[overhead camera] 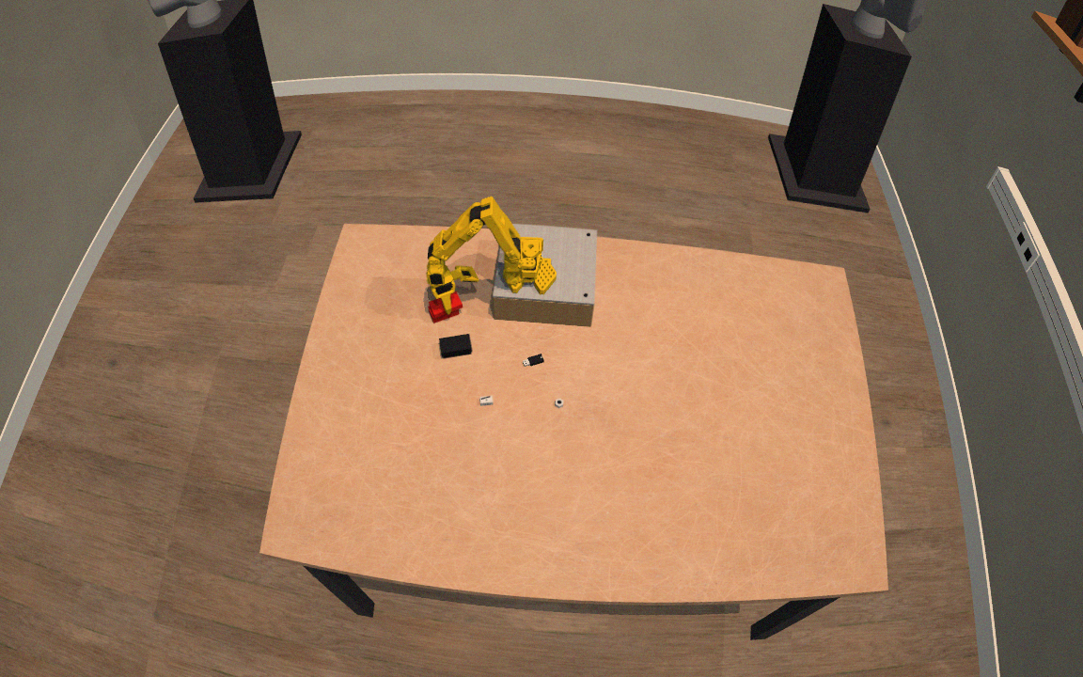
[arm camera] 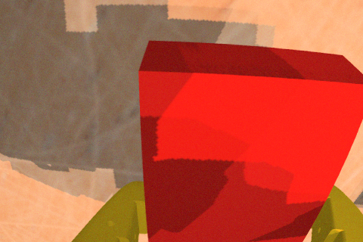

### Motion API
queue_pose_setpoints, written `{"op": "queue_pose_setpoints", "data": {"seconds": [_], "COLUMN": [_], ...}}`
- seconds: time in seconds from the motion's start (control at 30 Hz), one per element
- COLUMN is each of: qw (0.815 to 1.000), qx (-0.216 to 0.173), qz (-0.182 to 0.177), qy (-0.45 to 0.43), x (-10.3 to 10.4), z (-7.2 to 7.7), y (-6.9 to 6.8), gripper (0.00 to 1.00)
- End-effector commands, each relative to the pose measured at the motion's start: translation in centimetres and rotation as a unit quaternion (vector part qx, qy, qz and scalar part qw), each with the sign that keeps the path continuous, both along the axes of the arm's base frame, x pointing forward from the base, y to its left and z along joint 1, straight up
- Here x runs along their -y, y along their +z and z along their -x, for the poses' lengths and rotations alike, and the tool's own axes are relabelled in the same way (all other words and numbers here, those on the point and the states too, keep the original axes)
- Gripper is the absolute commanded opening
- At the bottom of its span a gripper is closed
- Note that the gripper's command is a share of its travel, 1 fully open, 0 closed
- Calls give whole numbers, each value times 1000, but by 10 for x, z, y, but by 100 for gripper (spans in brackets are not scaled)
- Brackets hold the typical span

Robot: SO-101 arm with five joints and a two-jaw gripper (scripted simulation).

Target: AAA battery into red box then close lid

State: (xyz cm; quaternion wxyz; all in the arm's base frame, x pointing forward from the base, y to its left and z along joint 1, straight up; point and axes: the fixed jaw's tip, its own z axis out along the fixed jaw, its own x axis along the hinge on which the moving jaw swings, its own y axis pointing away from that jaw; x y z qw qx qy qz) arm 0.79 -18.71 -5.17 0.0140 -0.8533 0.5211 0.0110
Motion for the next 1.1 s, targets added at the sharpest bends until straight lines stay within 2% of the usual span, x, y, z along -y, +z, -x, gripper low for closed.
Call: {"op": "queue_pose_setpoints", "data": {"seconds": [0.0, 0.3, 1.07], "qw": [1000, 1000, 1000], "qx": [1, 1, 2], "qz": [10, 10, 15], "qy": [0, 0, 0], "x": [4, 4, 5], "z": [1, 1, 1], "y": [6, 11, 11], "gripper": [21, 21, 21]}}
